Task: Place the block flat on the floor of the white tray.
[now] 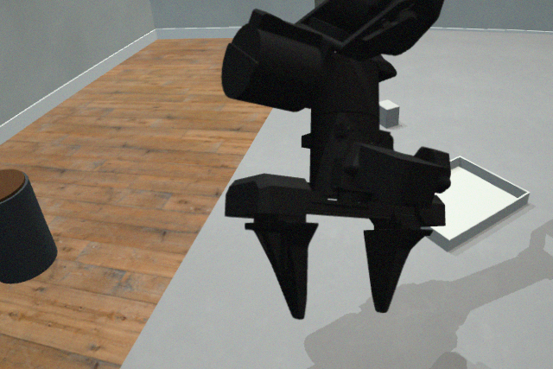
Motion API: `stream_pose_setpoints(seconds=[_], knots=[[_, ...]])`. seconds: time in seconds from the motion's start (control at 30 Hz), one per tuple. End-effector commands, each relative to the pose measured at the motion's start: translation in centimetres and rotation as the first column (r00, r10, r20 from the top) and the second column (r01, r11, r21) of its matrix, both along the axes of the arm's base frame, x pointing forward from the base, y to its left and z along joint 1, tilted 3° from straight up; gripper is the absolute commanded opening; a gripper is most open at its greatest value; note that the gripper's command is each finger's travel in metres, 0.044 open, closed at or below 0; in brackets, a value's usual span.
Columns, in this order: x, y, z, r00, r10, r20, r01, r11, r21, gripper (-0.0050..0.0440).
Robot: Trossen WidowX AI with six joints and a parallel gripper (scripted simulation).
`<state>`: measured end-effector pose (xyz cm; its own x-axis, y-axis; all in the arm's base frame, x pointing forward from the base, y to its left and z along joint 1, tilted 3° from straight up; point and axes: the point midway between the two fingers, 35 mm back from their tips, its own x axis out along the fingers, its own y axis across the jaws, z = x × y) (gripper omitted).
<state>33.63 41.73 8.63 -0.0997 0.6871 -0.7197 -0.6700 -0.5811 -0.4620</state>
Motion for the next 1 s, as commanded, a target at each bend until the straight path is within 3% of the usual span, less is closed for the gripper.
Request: stream_pose_setpoints(seconds=[0.0, 0.53, 0.57, 0.73, 0.97], knots=[[0.2, 0.2, 1.9, 1.000, 0.000, 0.031, 0.000, 1.000, 0.028, 0.0400], [0.2, 0.2, 1.9, 1.000, 0.000, 0.031, 0.000, 1.000, 0.028, 0.0400], [0.2, 0.2, 1.9, 1.000, -0.001, 0.031, 0.000, 1.000, 0.028, 0.0000], [0.9, -0.7, 1.7, 0.999, -0.048, 0.006, 0.048, 0.999, 0.013, 0.0000], [4.2, -5.3, 0.8, 0.949, -0.296, -0.110, 0.290, 0.954, -0.075, 0.0000]])
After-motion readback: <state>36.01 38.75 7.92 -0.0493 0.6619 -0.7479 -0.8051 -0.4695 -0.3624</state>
